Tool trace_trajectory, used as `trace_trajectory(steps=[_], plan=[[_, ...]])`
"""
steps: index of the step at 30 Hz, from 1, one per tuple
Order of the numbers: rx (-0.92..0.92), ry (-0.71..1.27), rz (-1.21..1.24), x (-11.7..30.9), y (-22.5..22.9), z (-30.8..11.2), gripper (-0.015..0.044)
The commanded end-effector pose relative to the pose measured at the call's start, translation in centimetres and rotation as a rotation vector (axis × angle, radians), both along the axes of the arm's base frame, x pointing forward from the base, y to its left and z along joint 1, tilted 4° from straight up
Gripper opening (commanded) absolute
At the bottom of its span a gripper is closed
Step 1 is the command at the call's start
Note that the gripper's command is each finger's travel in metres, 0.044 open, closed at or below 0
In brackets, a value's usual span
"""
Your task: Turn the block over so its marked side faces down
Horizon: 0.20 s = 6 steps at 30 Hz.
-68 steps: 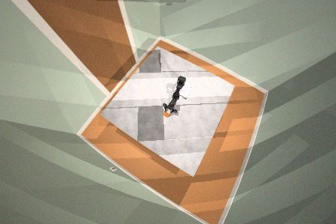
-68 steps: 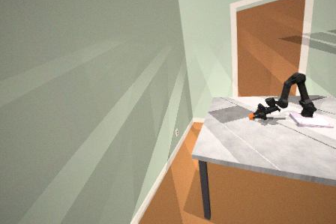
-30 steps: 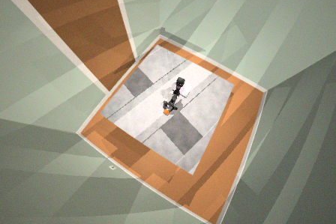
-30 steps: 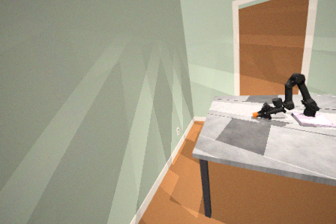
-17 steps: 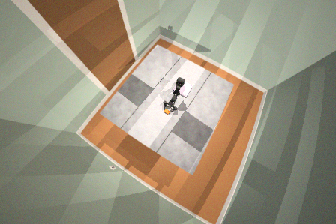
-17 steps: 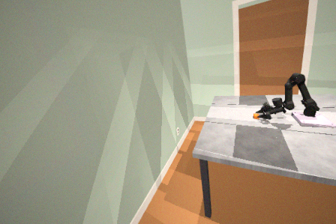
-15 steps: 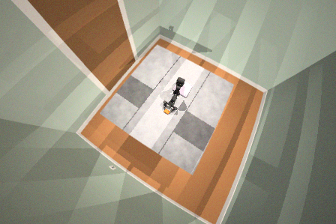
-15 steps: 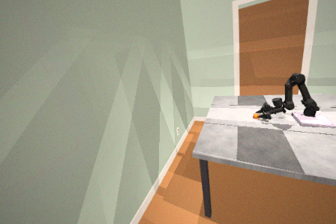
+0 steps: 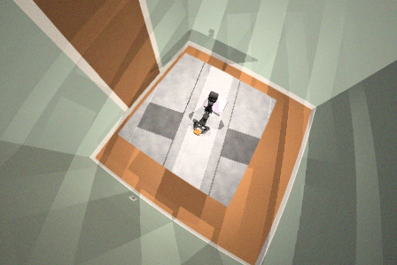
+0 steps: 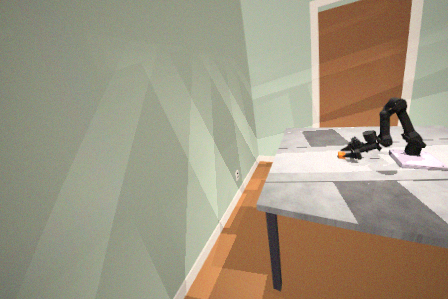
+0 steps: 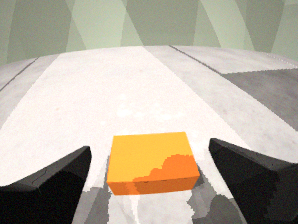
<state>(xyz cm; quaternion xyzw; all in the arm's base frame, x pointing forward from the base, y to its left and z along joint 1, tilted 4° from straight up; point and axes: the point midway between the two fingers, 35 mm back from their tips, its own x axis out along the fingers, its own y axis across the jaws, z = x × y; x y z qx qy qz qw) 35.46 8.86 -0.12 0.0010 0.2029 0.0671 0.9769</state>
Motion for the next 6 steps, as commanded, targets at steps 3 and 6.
trace_trajectory(steps=[3,6], plan=[[-0.006,-0.002,-0.003,-0.01,-0.08,0.03,0.044],[-0.006,-0.002,-0.003,-0.01,-0.08,0.03,0.044]])
